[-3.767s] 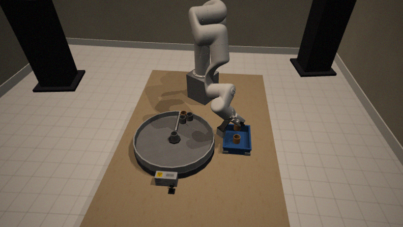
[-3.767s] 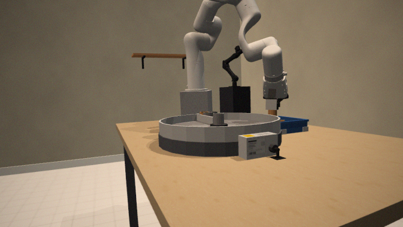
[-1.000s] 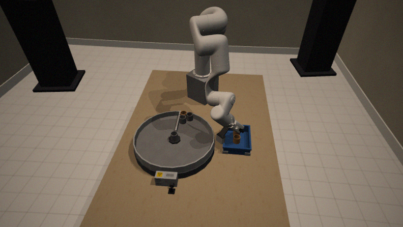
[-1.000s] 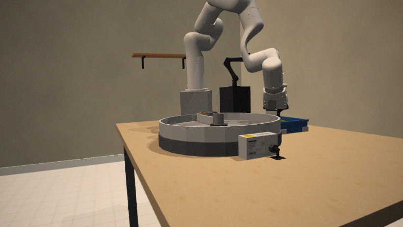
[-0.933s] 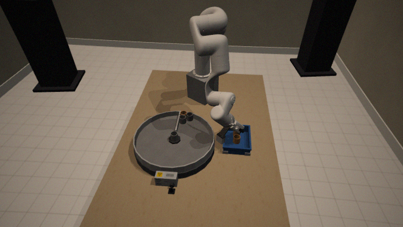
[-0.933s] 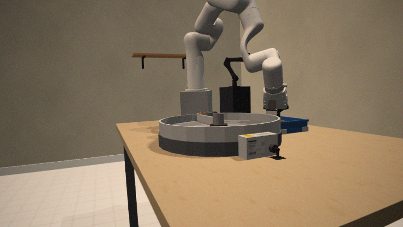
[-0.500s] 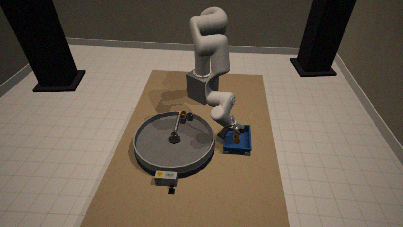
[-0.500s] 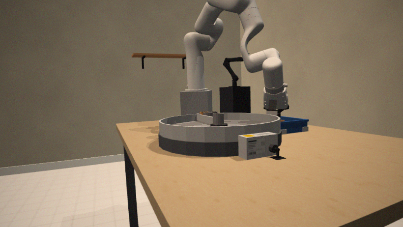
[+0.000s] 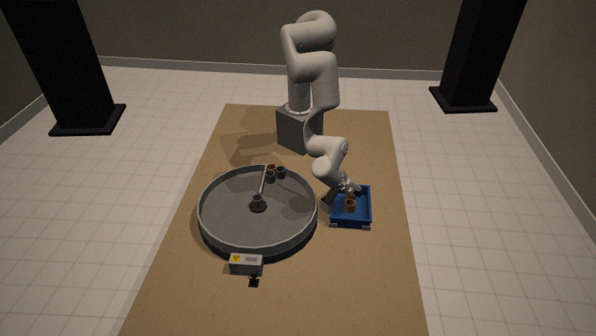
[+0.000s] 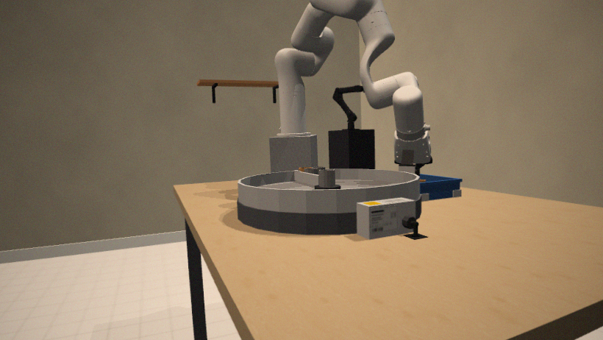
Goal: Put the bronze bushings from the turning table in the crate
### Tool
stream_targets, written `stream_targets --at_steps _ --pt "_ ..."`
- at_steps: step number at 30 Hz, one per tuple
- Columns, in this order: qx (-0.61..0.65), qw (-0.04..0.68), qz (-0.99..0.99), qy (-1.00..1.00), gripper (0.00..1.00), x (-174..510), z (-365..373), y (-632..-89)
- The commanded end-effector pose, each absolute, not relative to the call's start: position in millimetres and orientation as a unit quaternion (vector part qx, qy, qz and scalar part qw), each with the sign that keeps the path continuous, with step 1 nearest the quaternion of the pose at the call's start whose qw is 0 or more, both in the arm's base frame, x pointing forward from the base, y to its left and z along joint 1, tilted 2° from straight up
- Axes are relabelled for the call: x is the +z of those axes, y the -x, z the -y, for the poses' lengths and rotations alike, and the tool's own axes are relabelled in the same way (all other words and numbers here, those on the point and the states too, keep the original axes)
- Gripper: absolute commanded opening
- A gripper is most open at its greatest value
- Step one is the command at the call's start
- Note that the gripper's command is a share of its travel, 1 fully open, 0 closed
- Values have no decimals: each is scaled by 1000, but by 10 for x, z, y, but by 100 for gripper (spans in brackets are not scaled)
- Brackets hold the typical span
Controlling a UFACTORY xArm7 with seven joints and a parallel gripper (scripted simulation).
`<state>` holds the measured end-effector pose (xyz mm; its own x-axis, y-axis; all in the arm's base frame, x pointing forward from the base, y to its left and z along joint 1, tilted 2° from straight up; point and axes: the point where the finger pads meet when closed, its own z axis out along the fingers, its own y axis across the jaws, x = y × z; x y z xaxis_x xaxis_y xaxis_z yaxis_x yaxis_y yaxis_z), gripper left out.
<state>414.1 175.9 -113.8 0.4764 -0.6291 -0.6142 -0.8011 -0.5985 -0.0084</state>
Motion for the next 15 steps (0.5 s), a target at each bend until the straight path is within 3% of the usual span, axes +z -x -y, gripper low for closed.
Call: stream_targets --at_steps 1,15 --pt "289 148 -423 846 0 -1159 -1752 -4127" --pt "289 148 -423 846 0 -1171 -1748 -4115"
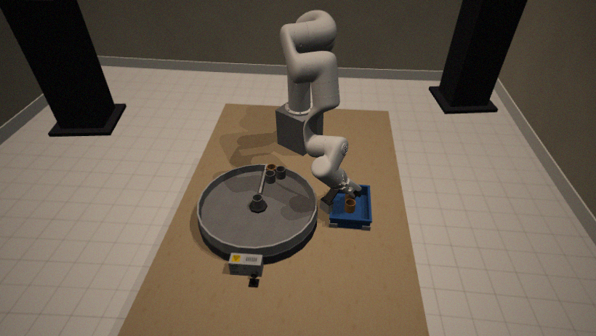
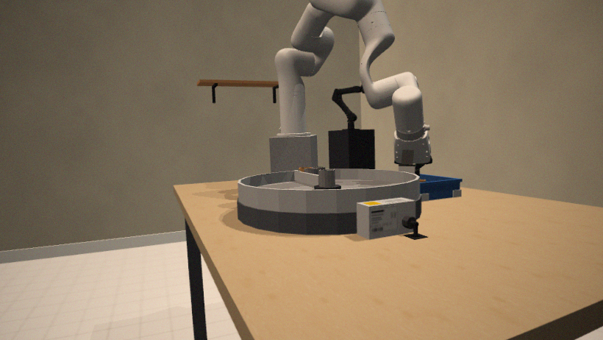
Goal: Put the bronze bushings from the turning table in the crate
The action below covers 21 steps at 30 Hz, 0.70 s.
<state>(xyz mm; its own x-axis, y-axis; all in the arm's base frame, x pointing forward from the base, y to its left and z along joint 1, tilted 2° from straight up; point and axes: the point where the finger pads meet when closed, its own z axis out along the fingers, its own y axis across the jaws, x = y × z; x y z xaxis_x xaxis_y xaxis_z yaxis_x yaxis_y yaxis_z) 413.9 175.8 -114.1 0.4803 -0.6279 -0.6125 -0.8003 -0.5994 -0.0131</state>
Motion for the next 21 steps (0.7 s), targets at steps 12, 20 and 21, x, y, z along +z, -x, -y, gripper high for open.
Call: stream_targets --at_steps 12,20,21 --pt "289 148 -423 846 0 -1173 -1747 -4112" --pt "289 148 -423 846 0 -1187 -1741 -4094" --pt "289 148 -423 846 0 -1188 -1741 -4093"
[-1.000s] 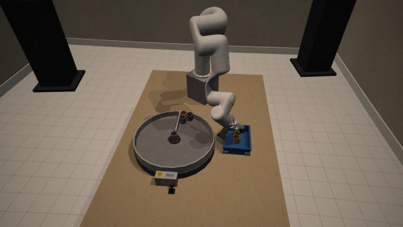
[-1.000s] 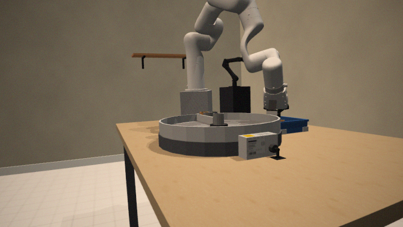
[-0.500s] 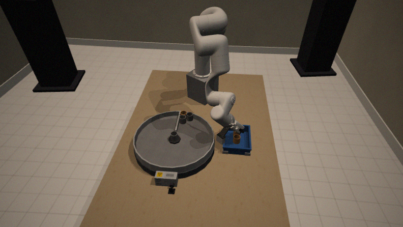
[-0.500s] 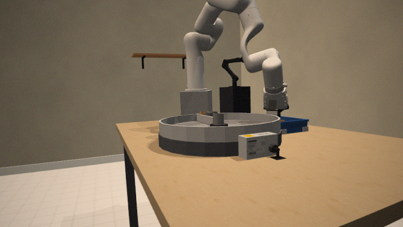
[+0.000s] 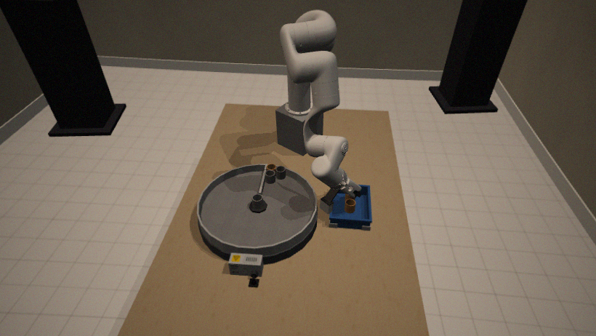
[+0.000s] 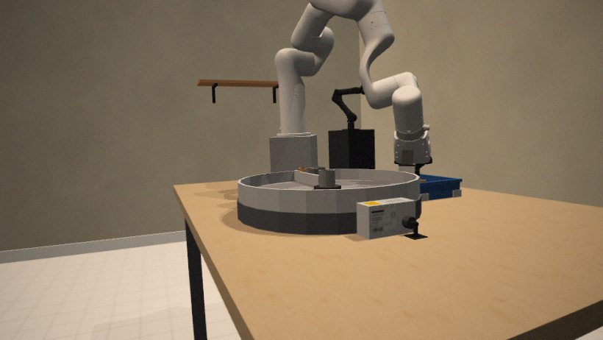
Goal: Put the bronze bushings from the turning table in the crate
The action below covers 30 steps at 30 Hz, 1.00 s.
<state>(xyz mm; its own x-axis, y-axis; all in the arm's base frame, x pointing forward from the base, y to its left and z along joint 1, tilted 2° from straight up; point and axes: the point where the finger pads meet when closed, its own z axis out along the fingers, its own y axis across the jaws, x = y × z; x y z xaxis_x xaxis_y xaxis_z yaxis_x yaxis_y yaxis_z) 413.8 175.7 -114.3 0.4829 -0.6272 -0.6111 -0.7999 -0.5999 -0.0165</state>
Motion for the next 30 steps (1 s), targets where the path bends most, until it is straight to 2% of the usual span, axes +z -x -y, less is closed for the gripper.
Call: stream_targets --at_steps 1,30 --pt "289 148 -423 846 0 -1188 -1741 -4092" --pt "289 148 -423 846 0 -1200 -1735 -4069"
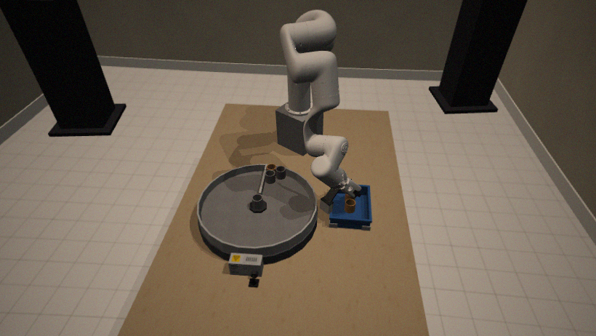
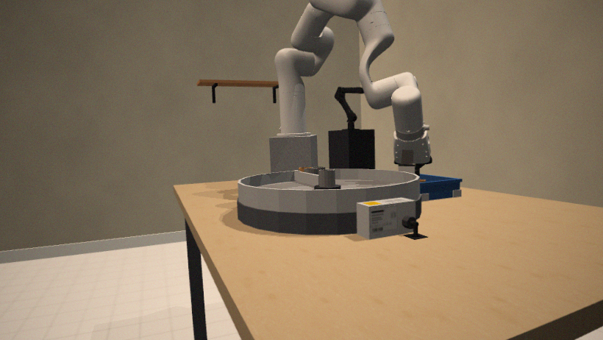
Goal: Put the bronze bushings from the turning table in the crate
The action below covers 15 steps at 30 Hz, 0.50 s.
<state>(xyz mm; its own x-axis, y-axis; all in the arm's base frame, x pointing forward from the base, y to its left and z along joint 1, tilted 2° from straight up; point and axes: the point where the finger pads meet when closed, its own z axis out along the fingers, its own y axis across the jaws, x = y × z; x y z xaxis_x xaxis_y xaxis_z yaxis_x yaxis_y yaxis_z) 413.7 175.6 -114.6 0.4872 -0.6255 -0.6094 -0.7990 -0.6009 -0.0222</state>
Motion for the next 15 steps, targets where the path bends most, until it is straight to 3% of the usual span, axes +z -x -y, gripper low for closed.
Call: stream_targets --at_steps 1,10,11,15 --pt "289 148 -423 846 0 -1200 -1735 -4069" --pt "289 148 -423 846 0 -1200 -1735 -4069" --pt "289 148 -423 846 12 -1200 -1735 -4069" --pt "289 148 -423 846 12 -1200 -1735 -4069"
